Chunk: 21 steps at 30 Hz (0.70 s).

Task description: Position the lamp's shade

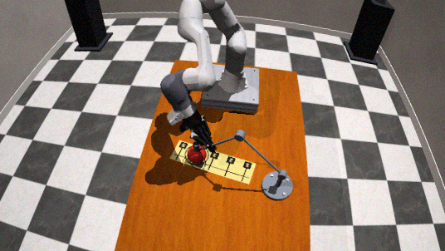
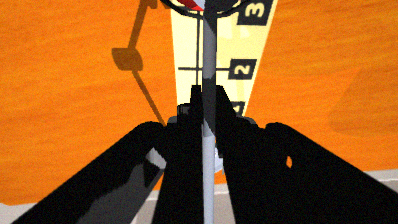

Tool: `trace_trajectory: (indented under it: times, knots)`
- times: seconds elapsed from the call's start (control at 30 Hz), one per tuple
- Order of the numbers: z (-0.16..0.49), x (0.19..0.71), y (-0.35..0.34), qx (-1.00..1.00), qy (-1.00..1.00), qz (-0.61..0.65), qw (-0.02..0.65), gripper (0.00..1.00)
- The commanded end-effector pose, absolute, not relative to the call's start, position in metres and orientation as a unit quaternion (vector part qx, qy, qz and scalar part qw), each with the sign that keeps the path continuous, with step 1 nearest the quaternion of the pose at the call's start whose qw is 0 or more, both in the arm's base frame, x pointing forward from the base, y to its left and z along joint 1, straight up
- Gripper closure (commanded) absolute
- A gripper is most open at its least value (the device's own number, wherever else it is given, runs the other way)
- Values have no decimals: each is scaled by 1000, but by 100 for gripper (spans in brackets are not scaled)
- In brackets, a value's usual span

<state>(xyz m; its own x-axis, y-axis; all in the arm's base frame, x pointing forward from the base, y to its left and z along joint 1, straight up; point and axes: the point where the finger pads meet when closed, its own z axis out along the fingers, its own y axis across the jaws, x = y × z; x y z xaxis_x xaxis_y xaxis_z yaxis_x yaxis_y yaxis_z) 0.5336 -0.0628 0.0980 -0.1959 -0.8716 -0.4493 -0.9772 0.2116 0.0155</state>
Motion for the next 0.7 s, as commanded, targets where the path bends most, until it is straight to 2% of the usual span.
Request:
trace_trajectory:
  times: [0.0,0.67]
  knots:
    - [98,536,-76,-609,760,143,176,90]
    - [98,536,-83,-609,760,143,176,90]
